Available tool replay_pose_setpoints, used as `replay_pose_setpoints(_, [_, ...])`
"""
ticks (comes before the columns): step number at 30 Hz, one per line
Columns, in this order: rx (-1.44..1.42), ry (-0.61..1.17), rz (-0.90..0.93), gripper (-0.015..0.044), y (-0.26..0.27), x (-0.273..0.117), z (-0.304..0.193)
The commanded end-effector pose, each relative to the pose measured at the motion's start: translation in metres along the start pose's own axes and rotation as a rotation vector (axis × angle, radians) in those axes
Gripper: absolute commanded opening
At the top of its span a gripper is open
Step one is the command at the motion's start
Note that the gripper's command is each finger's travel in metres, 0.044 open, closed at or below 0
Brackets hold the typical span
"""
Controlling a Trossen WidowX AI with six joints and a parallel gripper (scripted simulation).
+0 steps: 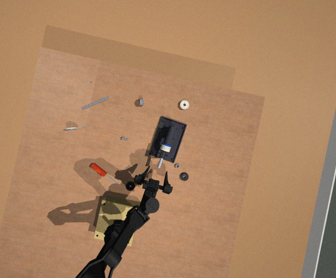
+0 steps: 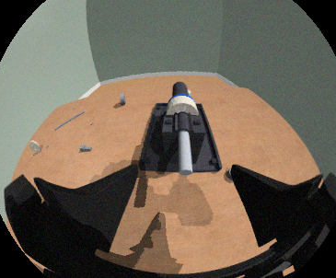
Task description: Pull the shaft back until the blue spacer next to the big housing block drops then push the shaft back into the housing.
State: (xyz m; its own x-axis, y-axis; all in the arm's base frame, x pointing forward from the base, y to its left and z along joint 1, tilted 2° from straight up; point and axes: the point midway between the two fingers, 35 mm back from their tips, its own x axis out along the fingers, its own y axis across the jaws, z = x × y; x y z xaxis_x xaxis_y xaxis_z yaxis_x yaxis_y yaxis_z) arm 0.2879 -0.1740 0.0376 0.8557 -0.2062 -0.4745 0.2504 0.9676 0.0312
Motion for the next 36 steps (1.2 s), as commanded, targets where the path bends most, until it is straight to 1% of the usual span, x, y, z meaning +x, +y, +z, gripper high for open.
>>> replay_pose_setpoints(1, [0.003, -0.001, -0.004, 0.044, -0.001, 0.006, 0.001])
replay_pose_setpoints(22, [0.003, -0.003, -0.004, 0.044, -0.001, 0.039, 0.001])
replay_pose_setpoints(36, [0.003, -0.003, -0.003, 0.044, -0.001, 0.04, 0.001])
